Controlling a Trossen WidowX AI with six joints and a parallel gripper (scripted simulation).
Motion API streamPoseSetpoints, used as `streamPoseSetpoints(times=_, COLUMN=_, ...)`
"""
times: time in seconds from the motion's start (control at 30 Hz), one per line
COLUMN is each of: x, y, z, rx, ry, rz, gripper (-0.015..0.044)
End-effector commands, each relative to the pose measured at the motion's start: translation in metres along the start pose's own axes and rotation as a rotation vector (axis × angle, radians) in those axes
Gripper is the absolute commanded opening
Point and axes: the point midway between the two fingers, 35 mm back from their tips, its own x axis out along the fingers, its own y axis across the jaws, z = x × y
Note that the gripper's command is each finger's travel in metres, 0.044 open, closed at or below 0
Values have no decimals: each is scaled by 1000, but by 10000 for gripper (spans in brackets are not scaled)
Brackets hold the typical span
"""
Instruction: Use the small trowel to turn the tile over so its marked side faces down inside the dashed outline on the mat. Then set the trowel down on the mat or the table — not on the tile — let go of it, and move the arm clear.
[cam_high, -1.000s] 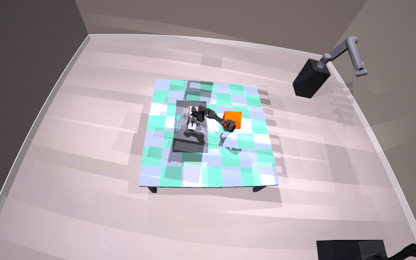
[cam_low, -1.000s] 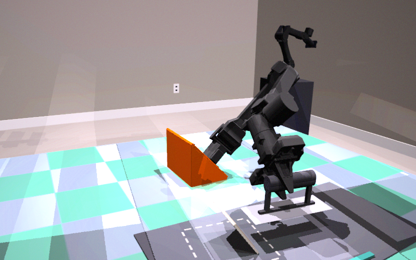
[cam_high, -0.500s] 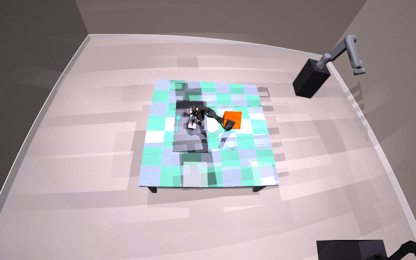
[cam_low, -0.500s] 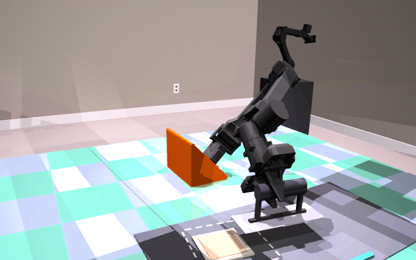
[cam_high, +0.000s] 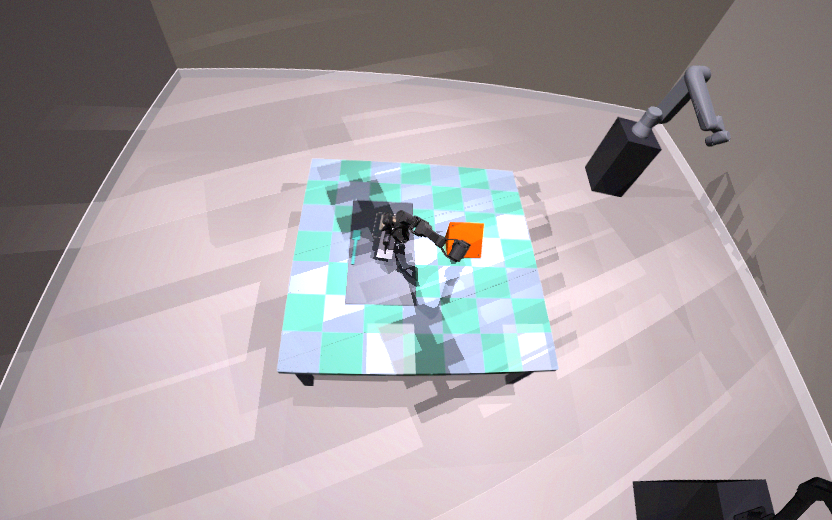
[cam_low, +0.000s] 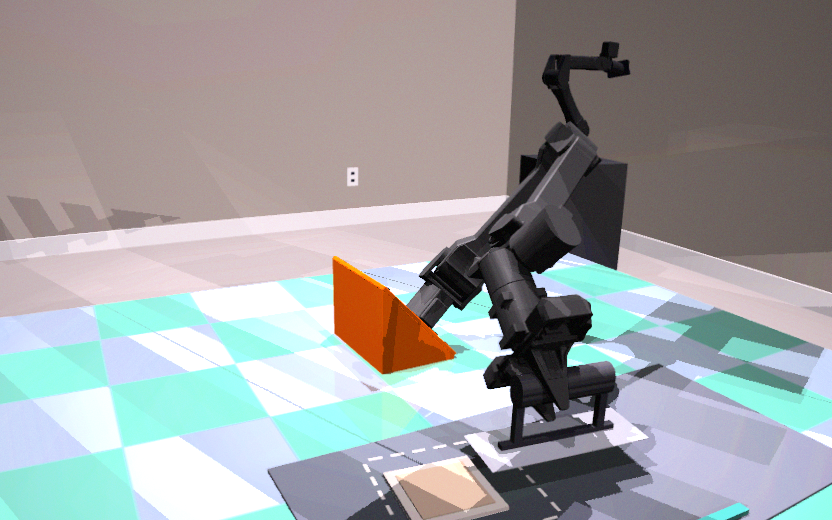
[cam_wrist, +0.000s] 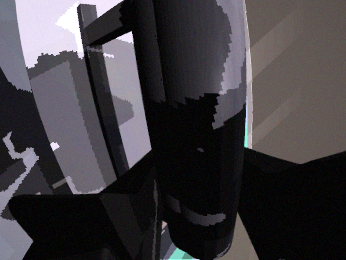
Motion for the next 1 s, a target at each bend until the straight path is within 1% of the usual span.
streamPoseSetpoints(times=0.0, x=-7, y=-18, z=17, rx=-12, ry=1, rz=-24, gripper=0)
streamPoseSetpoints(times=0.53, x=-34, y=-41, z=77, rx=-10, ry=0, rz=-23, gripper=0)
streamPoseSetpoints(times=0.97, x=-35, y=-41, z=79, rx=-10, ry=0, rz=-23, gripper=0)
